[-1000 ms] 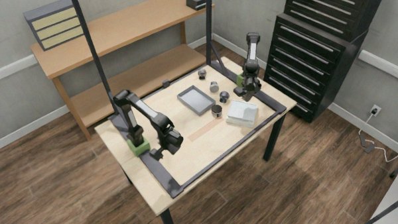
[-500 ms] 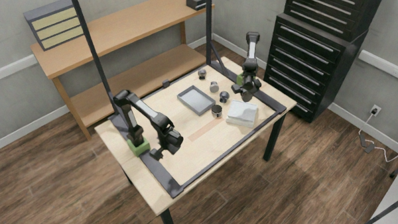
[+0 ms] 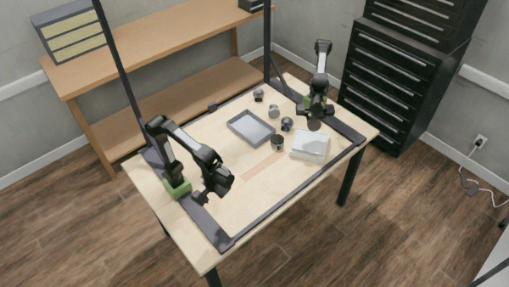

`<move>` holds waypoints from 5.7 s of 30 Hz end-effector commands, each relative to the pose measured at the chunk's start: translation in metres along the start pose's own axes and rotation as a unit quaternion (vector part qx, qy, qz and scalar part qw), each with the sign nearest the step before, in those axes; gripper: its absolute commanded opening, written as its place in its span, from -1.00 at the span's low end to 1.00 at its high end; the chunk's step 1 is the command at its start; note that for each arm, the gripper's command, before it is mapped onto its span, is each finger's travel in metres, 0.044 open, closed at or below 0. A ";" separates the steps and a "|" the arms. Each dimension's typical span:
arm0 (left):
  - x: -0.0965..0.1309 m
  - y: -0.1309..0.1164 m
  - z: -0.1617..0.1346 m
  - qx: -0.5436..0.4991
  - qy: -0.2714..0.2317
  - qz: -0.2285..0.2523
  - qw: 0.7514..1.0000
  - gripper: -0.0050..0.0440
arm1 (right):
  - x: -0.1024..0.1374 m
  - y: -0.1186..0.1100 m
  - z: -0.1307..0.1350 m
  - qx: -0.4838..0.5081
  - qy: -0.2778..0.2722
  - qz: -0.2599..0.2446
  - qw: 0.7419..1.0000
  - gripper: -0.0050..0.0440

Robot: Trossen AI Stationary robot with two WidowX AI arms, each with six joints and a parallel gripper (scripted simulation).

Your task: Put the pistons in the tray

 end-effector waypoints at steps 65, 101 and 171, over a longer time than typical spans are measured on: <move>0.008 -0.045 -0.276 -0.482 0.010 -0.032 0.876 -0.15 | 0.008 0.004 0.001 0.003 0.003 -0.016 1.000 0.84; 0.015 -0.052 -0.291 -0.760 0.101 -0.026 0.642 -0.15 | 0.008 0.004 0.001 0.003 0.003 -0.016 1.000 0.84; -0.080 -0.043 -0.282 -0.849 0.137 0.003 0.510 -0.15 | 0.008 0.004 0.001 0.003 0.003 -0.016 1.000 0.84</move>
Point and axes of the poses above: on each arm, the point midway between the two fingers, 35 mm back from their tips, its own x axis back along the fingers, its own z axis across the jaws, y = z × x, the point moved 4 cm from there along x, back along the fingers, and after that the axes turned 6 degrees about -x, right-handed, at the moved point
